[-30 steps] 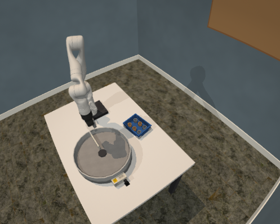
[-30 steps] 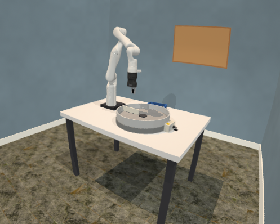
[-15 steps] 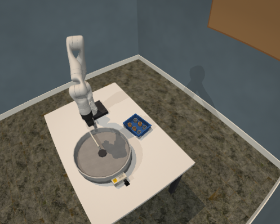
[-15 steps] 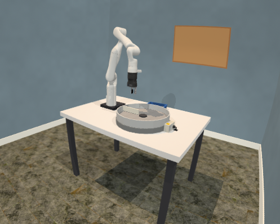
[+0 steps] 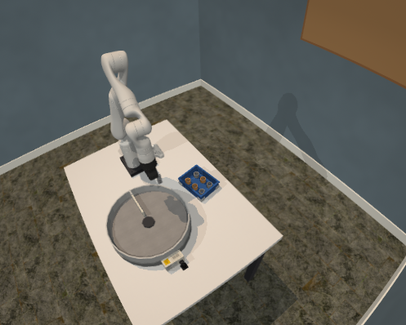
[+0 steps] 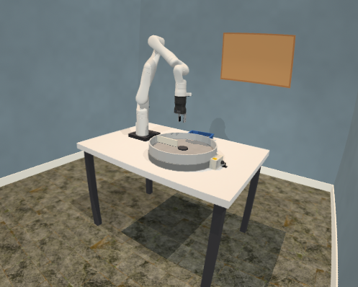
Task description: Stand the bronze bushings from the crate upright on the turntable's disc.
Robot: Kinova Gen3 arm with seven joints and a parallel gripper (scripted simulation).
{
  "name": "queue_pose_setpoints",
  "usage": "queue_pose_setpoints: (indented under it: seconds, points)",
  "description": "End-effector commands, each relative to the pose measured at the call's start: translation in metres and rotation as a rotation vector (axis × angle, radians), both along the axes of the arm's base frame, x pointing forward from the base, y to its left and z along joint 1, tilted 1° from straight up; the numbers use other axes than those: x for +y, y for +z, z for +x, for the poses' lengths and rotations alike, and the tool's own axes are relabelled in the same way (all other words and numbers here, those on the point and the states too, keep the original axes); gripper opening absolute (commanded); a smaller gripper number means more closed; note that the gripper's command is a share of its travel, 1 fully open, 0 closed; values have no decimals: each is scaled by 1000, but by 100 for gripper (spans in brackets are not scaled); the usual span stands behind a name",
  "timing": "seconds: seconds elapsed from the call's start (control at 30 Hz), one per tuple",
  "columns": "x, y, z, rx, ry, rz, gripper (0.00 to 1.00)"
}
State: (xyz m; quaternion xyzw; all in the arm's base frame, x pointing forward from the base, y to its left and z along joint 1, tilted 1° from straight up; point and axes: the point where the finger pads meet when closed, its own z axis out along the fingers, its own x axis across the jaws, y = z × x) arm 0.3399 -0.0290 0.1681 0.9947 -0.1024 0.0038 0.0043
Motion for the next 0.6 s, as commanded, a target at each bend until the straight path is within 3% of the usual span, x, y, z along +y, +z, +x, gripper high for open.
queue_pose_setpoints:
  seconds: [0.0,0.07,0.13,0.4,0.57]
  points:
    - [38,-14,11,15,47,-9,76]
    - [38,-14,11,15,47,-9,76]
    - [71,-25,23,15,47,-9,76]
    - [156,-51,58,14,47,-11,76]
    - [178,-58,65,15,47,-10,76]
